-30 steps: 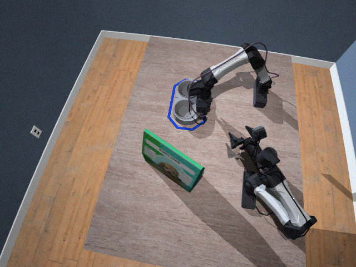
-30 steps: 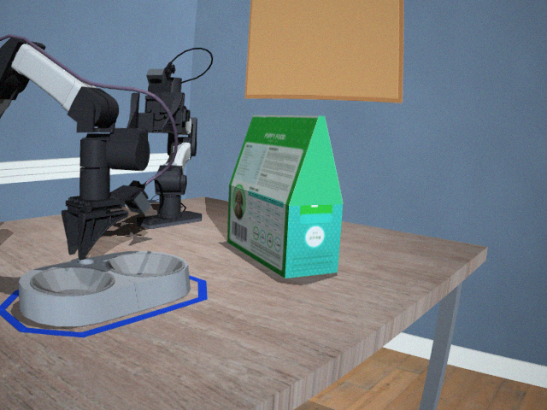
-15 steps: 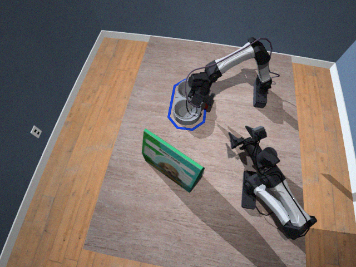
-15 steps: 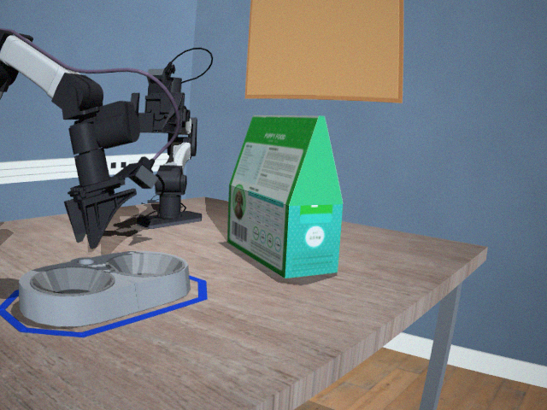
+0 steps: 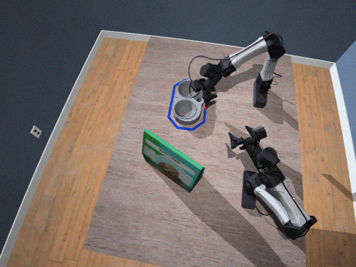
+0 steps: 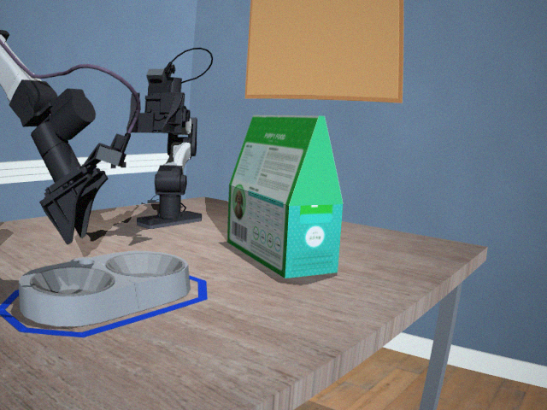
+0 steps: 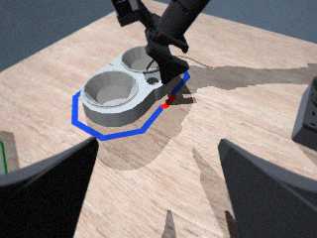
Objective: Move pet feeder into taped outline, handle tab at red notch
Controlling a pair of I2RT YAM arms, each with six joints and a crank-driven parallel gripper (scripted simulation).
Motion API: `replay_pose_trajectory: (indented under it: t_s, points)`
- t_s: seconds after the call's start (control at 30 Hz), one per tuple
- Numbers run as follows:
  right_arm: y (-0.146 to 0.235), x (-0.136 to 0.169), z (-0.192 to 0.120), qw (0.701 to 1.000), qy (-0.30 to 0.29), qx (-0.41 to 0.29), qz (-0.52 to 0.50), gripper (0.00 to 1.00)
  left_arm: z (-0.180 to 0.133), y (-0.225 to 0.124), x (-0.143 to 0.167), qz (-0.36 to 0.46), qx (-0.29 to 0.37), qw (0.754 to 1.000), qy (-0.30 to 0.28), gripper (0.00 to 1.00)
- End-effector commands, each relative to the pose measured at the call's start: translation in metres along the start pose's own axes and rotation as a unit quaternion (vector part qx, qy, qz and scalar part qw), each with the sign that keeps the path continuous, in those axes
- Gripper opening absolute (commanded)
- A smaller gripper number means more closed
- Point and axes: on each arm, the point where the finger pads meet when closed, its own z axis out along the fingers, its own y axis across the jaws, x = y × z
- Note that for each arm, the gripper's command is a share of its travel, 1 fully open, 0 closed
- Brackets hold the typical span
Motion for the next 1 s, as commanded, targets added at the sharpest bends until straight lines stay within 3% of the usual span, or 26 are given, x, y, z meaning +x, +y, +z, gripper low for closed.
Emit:
replay_pose_trajectory:
  t_s: [0.0,0.33,0.47,0.97]
  points:
    - [-0.011,-0.029,-0.006,0.986,-0.116,0.069,0.098,1.0,0.0,0.002,-0.006,0.0,-0.005,1.0,-0.008,1.0]
    - [-0.006,-0.017,-0.009,0.963,-0.163,0.102,0.188,1.0,0.0,0.002,-0.006,0.0,-0.005,1.0,-0.008,1.0]
    - [0.0,-0.004,-0.006,0.965,-0.15,0.101,0.191,1.0,0.0,0.002,-0.006,0.0,-0.005,1.0,-0.008,1.0]
    - [0.0,-0.004,-0.002,0.967,-0.145,0.096,0.188,1.0,0.0,0.002,-0.006,0.0,-0.005,1.0,-0.008,1.0]
